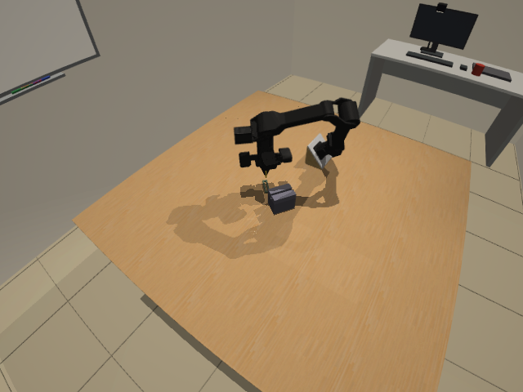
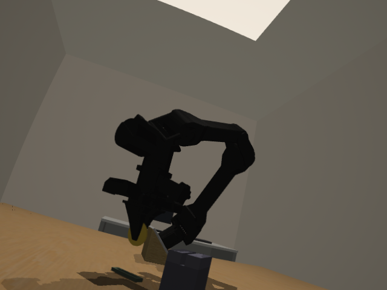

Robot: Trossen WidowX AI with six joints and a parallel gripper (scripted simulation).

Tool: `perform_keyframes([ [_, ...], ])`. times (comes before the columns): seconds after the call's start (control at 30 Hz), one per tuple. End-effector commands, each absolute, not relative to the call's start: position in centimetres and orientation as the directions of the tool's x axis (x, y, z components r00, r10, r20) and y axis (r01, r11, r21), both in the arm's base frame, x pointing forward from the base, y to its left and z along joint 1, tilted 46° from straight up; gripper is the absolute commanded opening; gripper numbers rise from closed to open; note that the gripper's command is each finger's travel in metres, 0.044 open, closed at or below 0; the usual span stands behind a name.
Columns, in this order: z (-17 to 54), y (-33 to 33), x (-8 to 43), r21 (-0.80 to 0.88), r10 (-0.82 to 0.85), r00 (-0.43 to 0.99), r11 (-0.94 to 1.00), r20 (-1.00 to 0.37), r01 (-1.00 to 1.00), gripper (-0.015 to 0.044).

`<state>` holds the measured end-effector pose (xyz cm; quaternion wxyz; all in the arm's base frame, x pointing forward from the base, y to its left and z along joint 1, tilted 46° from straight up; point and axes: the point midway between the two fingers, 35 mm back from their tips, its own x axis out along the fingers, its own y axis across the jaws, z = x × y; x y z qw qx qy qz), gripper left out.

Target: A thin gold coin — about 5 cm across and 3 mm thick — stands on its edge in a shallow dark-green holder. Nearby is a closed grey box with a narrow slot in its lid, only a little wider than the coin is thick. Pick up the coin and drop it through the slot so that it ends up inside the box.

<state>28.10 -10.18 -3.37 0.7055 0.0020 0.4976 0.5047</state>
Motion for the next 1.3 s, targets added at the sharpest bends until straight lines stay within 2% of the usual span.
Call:
perform_keyframes([
  [0.0, -2.5, -11.1, 28.1, 0.499, 0.710, -0.002, 0.493, -0.704, -0.713, 0.0000],
  [0.43, -0.9, -12.6, 27.8, 0.526, 0.711, -0.003, 0.517, -0.703, -0.675, 0.0000],
  [0.87, -0.8, -12.5, 27.6, 0.682, 0.711, -0.003, 0.673, -0.703, -0.286, 0.0000],
  [1.27, -0.7, -12.5, 27.4, 0.705, 0.711, -0.003, 0.698, -0.703, 0.127, 0.0000],
])
